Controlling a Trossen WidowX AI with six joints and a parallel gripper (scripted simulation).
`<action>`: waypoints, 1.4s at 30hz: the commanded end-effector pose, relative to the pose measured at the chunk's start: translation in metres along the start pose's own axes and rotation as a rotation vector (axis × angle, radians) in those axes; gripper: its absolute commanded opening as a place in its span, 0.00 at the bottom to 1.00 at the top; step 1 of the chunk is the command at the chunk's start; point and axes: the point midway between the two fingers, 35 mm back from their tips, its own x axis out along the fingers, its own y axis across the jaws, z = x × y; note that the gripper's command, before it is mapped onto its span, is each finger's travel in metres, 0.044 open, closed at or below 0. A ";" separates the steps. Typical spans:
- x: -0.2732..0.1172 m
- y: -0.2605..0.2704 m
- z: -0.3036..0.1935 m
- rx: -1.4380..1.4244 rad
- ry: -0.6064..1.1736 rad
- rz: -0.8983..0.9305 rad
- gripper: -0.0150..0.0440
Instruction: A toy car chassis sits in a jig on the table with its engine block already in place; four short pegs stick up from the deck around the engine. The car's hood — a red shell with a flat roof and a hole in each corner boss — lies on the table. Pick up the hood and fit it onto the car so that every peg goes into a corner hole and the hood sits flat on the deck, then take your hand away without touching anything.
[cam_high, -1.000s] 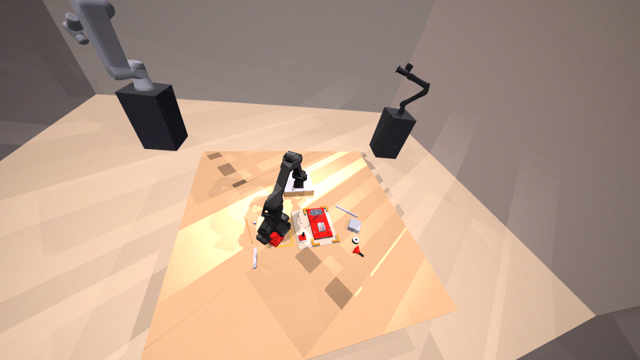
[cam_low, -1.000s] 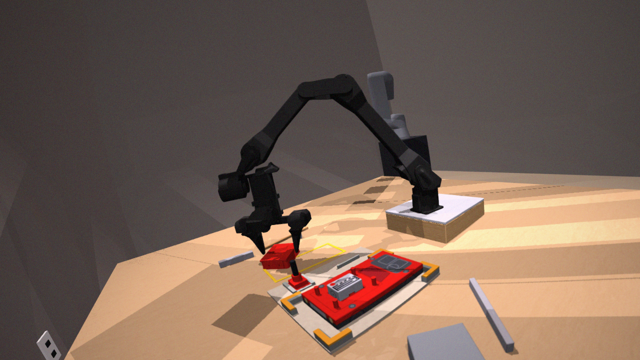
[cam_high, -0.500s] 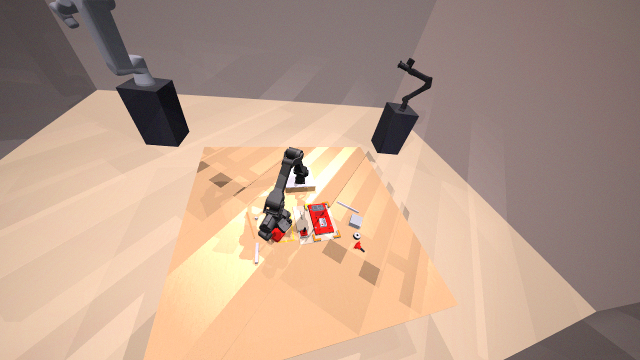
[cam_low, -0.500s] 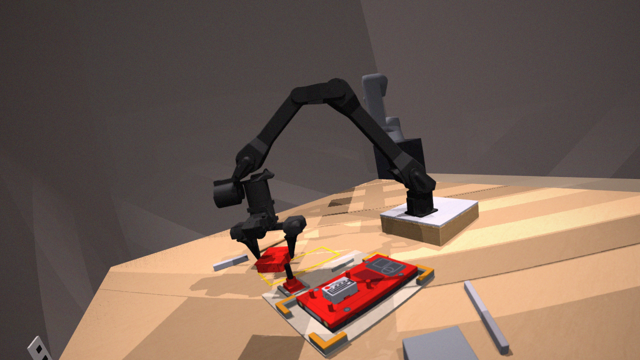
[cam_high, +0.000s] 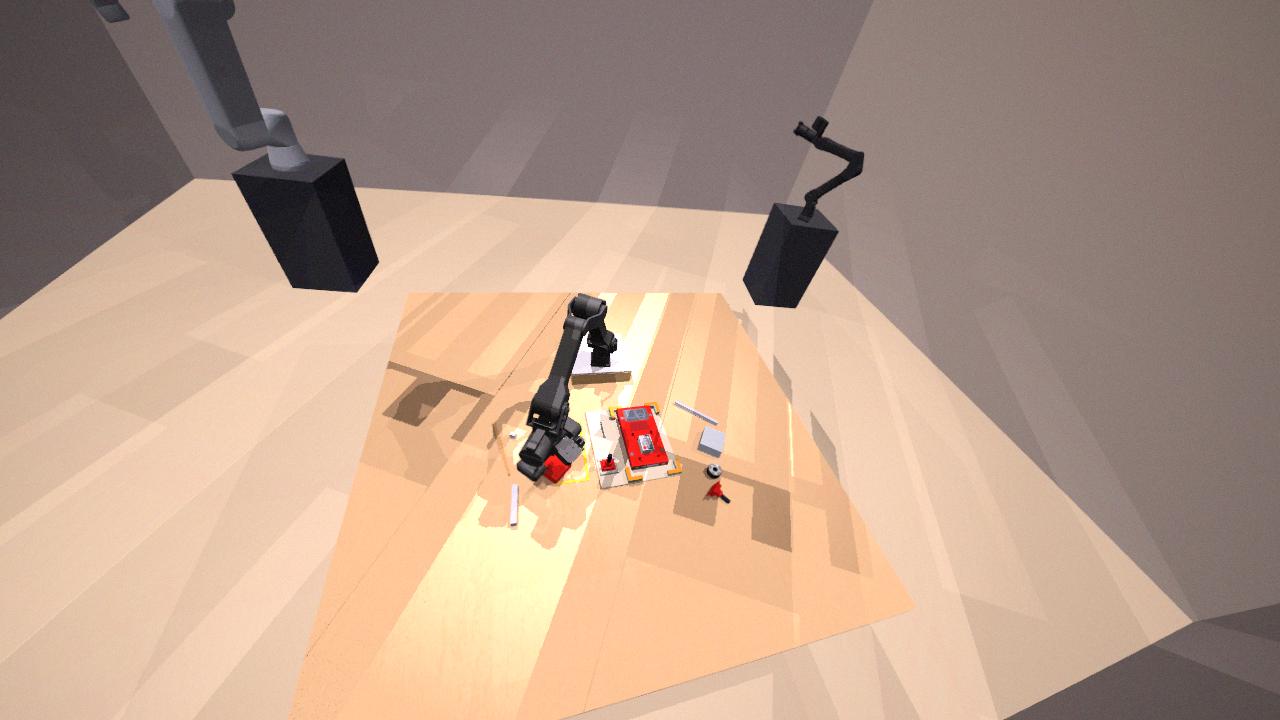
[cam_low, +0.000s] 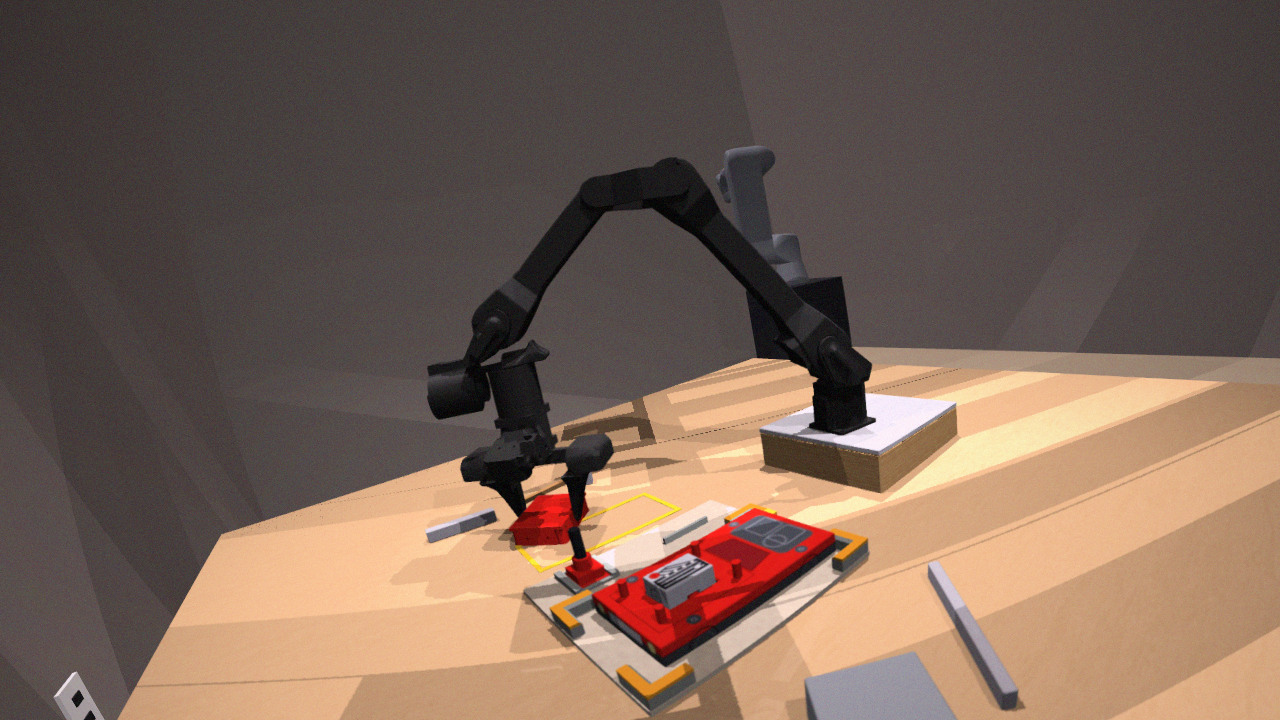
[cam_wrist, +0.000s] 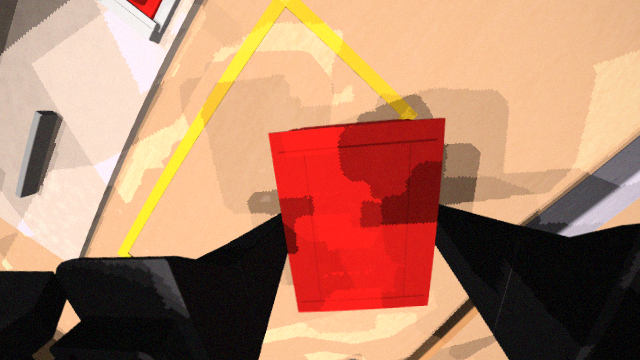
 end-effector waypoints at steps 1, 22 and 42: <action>0.000 0.000 0.000 0.000 0.000 -0.001 0.80; -0.043 0.000 0.000 0.000 0.000 0.000 0.25; -0.098 0.000 0.000 0.000 0.000 0.000 0.25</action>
